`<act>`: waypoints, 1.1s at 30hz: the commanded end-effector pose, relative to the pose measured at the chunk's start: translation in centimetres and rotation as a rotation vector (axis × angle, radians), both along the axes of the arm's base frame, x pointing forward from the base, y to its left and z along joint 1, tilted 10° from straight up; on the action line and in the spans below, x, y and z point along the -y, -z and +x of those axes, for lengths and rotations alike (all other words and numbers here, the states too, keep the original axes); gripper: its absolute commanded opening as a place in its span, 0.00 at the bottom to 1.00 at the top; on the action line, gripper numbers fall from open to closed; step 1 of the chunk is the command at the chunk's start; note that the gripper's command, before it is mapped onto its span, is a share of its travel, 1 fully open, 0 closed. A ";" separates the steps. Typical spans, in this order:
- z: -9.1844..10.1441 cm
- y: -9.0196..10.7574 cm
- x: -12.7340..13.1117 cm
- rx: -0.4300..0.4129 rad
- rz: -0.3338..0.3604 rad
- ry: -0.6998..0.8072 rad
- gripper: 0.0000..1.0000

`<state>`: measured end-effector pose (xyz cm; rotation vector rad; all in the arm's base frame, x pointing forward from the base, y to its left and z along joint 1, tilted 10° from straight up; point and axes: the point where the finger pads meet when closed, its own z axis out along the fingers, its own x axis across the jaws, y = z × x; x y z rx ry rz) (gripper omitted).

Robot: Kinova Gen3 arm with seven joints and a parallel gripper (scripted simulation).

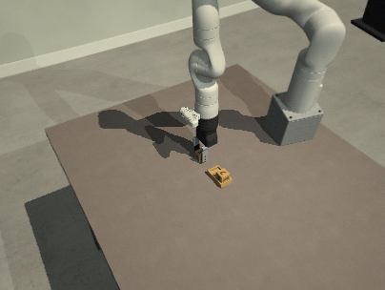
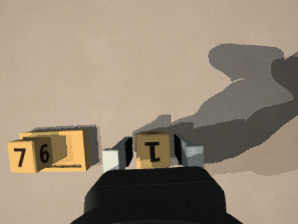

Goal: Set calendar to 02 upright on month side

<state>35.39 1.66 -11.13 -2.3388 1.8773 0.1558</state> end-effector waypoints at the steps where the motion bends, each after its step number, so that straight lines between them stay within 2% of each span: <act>1: 0.3 0.0 0.0 0.005 0.002 0.010 0.90; 16: 0.0 -0.7 0.2 -0.001 -0.004 0.010 0.90; 31: 0.2 -4.7 1.0 0.003 -0.006 0.010 0.90; 33: 0.2 -4.7 1.0 0.003 -0.006 0.010 0.90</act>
